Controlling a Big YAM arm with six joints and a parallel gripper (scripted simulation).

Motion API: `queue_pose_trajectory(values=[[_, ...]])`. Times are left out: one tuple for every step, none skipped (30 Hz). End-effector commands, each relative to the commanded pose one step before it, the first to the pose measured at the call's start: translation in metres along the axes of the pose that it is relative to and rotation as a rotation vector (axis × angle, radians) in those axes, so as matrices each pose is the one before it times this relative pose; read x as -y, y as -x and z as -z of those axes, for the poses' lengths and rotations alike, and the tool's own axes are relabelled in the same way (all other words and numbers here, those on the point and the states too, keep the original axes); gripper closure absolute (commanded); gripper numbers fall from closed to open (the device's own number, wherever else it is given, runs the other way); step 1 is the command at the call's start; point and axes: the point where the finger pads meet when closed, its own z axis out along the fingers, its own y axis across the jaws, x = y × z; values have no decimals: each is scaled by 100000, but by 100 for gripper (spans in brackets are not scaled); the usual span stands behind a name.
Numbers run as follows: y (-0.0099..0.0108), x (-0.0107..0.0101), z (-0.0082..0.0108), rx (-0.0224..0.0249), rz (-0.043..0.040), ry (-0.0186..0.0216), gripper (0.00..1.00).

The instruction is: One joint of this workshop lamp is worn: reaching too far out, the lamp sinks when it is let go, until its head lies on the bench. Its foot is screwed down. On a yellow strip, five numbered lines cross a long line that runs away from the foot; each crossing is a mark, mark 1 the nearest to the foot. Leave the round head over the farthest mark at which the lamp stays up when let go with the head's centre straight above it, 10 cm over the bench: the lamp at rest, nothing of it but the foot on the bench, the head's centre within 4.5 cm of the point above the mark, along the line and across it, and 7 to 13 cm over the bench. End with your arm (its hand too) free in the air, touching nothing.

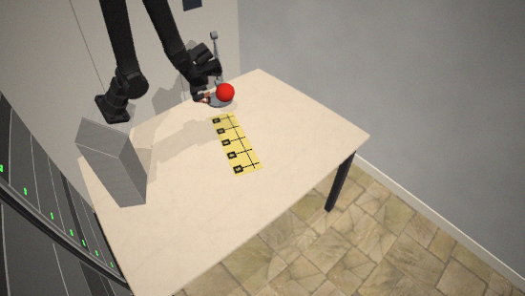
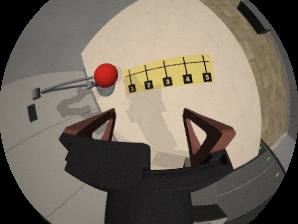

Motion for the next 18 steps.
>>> queue_pose_trajectory(values=[[-721, -655, -98, 928, 10683, 4039, 0], [0, 0, 0, 0, 0, 0, 0], [0, 0, 0, 0, 0, 0, 0], [-209, -57, 20, 58, 1558, 922, 0], [-208, -60, 19, 58, 1558, 922, 0], [-207, -64, 19, 58, 1558, 922, 0], [-206, -67, 18, 58, 1558, 922, 0], [-205, -71, 18, 58, 1558, 922, 0], [-204, -74, 17, 58, 1558, 922, 0], [-203, -77, 17, 58, 1558, 922, 0], [-202, -81, 16, 58, 1558, 922, 0], [-200, -84, 15, 58, 1558, 922, 0], [-199, -87, 15, 58, 1558, 922, 0], [-198, -90, 14, 58, 1558, 922, 0], [-196, -94, 13, 58, 1558, 922, 0], [-195, -97, 13, 58, 1558, 922, 0], [-193, -100, 12, 58, 1558, 922, 0], [-191, -103, 11, 58, 1558, 922, 0]])
